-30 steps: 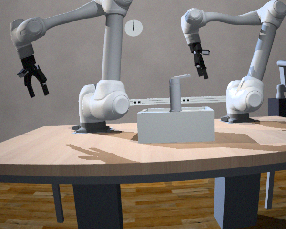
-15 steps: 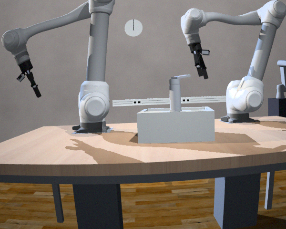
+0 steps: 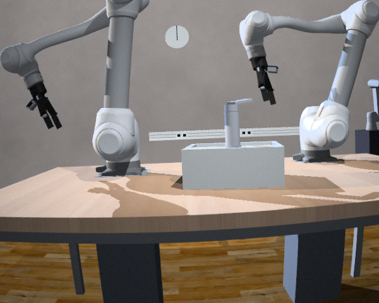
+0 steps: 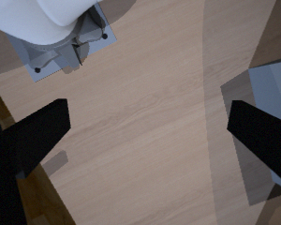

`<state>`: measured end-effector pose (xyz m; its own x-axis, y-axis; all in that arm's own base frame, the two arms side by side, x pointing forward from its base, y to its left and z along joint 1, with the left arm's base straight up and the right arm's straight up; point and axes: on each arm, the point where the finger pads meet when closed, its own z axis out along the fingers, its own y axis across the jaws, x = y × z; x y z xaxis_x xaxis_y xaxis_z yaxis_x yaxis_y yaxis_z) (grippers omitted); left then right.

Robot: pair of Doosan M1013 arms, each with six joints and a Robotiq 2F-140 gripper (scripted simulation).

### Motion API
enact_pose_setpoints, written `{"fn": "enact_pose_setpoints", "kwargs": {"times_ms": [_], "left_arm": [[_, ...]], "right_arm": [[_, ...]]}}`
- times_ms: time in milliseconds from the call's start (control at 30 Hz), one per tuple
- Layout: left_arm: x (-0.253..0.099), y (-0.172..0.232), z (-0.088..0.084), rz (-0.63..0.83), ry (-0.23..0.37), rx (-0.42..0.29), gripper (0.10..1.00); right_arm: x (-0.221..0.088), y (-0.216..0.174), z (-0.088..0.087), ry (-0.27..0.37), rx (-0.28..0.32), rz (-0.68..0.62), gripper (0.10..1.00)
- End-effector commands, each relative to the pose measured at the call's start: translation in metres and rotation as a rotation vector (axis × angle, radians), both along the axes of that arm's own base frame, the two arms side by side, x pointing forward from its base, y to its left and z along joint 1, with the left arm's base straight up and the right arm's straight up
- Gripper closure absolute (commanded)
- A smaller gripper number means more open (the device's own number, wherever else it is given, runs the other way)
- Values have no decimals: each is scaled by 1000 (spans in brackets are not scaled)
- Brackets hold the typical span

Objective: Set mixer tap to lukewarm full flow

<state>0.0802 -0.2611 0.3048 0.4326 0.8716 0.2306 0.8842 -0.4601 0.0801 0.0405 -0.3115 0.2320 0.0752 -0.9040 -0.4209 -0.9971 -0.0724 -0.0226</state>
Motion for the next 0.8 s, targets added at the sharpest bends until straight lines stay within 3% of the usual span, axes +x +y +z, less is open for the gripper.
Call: {"fn": "enact_pose_setpoints", "kwargs": {"times_ms": [0,267,367,567,633,667,767], "left_arm": [[0,0,1,0,-1,-1,98],[0,0,1,0,-1,-1,98],[32,-58,29,193,15,-38,98],[88,-114,52,454,32,-91,98],[88,-114,52,454,32,-91,98],[123,-143,63,535,36,-107,98],[160,-161,69,663,41,-134,98]], "right_arm": [[-2,0,1,0,1,-11,98],[-3,0,1,0,1,-16,98],[-3,0,1,0,1,-16,98],[-3,0,1,0,1,-16,98],[-3,0,1,0,1,-16,98],[-3,0,1,0,1,-16,98],[-3,0,1,0,1,-16,98]]}}
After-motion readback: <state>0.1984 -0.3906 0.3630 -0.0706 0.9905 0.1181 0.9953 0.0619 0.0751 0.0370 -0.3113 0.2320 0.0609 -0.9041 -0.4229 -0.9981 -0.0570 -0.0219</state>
